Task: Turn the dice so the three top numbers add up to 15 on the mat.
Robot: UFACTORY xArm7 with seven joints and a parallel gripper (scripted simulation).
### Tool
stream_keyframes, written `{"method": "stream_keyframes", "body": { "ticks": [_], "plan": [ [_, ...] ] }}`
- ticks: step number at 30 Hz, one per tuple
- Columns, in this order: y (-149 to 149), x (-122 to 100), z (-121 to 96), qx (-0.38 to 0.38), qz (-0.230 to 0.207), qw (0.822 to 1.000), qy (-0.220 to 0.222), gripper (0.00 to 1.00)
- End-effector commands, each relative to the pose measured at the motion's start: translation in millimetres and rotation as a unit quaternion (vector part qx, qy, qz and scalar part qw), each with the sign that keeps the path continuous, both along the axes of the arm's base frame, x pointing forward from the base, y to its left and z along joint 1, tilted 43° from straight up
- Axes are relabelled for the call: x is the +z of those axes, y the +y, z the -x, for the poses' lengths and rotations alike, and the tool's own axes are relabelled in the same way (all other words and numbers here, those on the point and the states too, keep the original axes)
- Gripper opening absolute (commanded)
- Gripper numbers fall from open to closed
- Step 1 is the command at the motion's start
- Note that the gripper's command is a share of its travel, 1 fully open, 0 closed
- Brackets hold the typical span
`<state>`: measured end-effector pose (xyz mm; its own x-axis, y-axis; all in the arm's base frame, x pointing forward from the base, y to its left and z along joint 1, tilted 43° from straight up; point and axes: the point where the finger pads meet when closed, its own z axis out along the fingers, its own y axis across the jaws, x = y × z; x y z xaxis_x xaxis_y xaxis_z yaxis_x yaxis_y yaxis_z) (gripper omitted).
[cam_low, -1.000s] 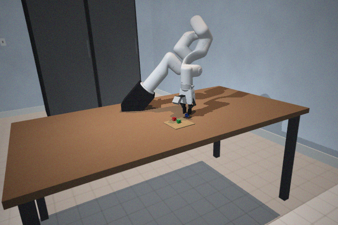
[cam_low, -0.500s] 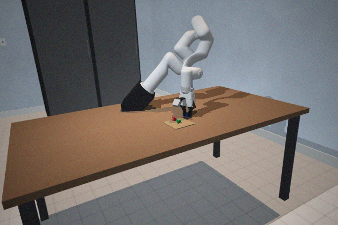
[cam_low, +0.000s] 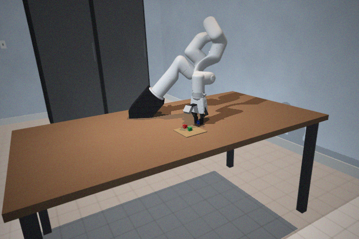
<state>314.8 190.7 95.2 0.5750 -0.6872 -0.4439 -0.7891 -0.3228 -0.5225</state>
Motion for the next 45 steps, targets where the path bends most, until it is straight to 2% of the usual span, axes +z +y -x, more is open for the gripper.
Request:
{"method": "stream_keyframes", "body": {
  "ticks": [1, 23, 24, 45],
  "plan": [
    [-0.6, 0.4, -0.8, -0.001, 0.000, 1.000, -0.001, 0.36],
    [-0.6, 0.4, -0.8, -0.001, 0.000, 1.000, -0.001, 0.36],
    [-0.6, 0.4, -0.8, -0.001, 0.000, 1.000, -0.001, 0.15],
    [-0.6, 0.4, -0.8, -0.001, 0.000, 1.000, -0.001, 0.15]
  ]
}}
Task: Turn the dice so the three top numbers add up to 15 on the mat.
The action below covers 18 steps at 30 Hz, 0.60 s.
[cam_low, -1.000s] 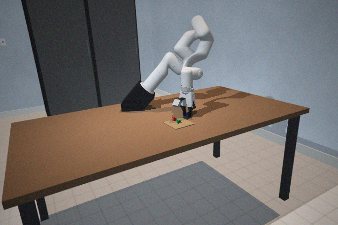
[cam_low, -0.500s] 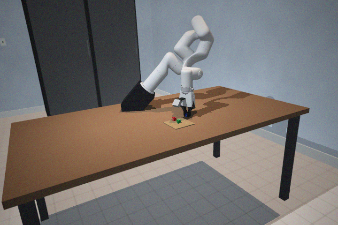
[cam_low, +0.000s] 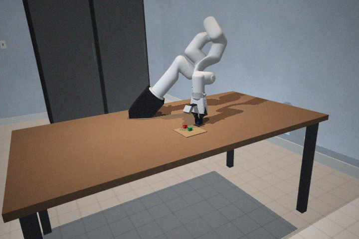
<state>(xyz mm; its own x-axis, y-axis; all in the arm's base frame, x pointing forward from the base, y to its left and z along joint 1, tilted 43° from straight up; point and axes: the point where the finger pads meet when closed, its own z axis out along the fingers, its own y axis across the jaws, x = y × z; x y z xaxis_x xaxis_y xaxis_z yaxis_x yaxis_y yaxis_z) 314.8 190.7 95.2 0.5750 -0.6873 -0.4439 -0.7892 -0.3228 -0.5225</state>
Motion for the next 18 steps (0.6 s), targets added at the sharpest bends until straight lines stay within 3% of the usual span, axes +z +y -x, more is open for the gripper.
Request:
{"method": "stream_keyframes", "body": {
  "ticks": [1, 18],
  "plan": [
    [-0.6, 0.4, -0.8, -0.001, 0.000, 1.000, -0.001, 0.15],
    [-2.7, 2.8, -0.1, -0.001, 0.000, 1.000, -0.001, 0.15]
  ]
}}
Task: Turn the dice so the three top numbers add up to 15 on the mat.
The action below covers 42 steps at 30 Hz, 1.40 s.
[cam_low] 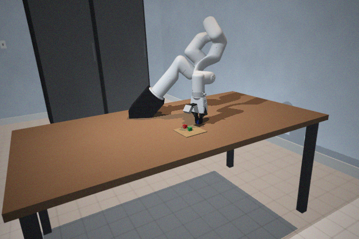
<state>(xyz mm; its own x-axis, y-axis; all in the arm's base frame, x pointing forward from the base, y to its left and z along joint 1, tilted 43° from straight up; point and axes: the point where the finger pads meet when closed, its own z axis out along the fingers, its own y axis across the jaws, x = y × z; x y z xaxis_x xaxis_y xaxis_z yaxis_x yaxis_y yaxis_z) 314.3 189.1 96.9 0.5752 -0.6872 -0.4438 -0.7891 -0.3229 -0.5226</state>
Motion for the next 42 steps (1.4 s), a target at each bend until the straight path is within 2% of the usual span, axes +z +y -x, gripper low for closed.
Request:
{"method": "stream_keyframes", "body": {
  "ticks": [1, 15, 34, 37, 42],
  "plan": [
    [-3, 3, 0, -0.001, 0.000, 1.000, -0.001, 0.15],
    [-60, 66, 19, -0.001, 0.000, 1.000, -0.001, 0.15],
    [-65, 72, 18, 0.007, 0.002, 1.000, -0.008, 0.15],
    [-66, 75, 10, 0.037, 0.009, 0.999, -0.033, 0.15],
    [-73, 79, -13, 0.112, 0.027, 0.988, -0.099, 0.15]
  ]
}}
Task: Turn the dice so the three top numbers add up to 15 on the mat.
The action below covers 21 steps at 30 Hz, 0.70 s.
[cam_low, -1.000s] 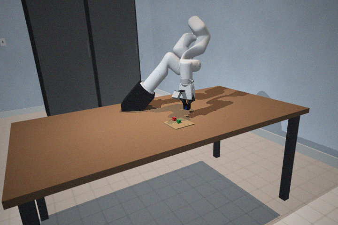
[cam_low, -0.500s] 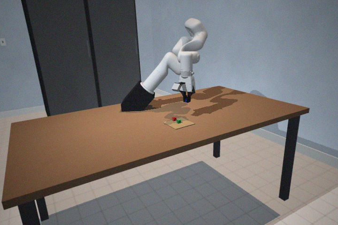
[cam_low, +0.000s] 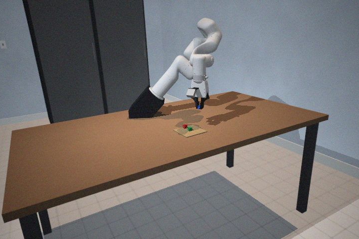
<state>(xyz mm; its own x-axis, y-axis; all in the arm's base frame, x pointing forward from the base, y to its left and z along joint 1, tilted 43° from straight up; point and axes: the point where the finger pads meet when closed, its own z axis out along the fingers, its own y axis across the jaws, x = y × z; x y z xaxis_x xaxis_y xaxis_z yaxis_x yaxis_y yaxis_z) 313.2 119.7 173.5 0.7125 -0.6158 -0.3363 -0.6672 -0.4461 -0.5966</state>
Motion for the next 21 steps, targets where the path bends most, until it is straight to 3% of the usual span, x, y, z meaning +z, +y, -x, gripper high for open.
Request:
{"method": "stream_keyframes", "body": {
  "ticks": [1, 7, 10, 12, 15, 21],
  "plan": [
    [-6, 3, -20, 0.065, 0.011, 0.996, -0.056, 0.15],
    [-19, 3, -47, 0.145, 0.033, 0.980, -0.128, 0.15],
    [-19, 3, -47, 0.146, 0.034, 0.980, -0.129, 0.15],
    [-29, 0, -65, 0.197, 0.049, 0.963, -0.176, 0.15],
    [-34, -2, -73, 0.222, 0.057, 0.953, -0.199, 0.15],
    [-55, -13, -102, 0.303, 0.086, 0.909, -0.273, 0.15]
  ]
}}
